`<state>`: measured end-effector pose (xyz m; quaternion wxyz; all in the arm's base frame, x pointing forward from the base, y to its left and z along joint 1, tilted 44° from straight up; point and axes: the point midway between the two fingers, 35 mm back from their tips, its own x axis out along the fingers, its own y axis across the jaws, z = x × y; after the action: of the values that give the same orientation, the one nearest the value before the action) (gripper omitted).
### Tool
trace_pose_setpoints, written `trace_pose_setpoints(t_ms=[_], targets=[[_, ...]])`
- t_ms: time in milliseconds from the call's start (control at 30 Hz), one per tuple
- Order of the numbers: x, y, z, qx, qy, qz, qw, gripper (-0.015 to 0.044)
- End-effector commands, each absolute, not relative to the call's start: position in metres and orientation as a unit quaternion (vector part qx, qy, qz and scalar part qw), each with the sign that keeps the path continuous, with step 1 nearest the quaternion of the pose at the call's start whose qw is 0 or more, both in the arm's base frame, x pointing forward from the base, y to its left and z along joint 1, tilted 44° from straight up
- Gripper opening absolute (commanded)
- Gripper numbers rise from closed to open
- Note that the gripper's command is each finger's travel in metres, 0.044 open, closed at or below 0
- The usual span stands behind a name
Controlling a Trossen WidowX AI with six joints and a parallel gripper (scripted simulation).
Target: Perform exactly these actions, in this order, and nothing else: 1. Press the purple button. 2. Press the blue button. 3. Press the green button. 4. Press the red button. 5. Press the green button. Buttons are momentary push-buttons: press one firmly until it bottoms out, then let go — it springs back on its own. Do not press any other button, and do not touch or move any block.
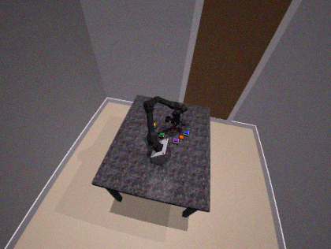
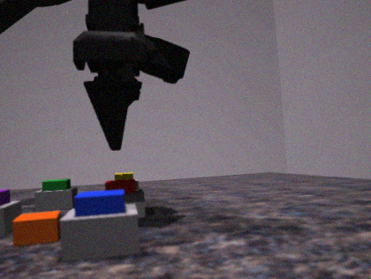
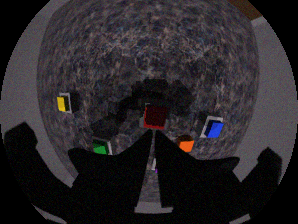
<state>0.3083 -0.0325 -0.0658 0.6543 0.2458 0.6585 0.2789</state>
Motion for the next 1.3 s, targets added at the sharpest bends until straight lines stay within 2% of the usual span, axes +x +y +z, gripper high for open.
trace_pose_setpoints(t_ms=[0,233,633,833,1000,1267], targets=[[0.311,-0.068,-0.032,0.241,0.654,0.275,0.662,0.002],[0.307,-0.066,-0.024,0.241,0.654,0.275,0.662,0.002],[0.217,0.004,0.04,0.244,0.656,0.276,0.659,0.002],[0.216,0.007,0.039,0.244,0.656,0.276,0.659,0.002],[0.215,0.046,-0.002,0.245,0.655,0.277,0.659,0.002],[0.215,0.051,-0.007,0.245,0.655,0.277,0.659,0.002]])
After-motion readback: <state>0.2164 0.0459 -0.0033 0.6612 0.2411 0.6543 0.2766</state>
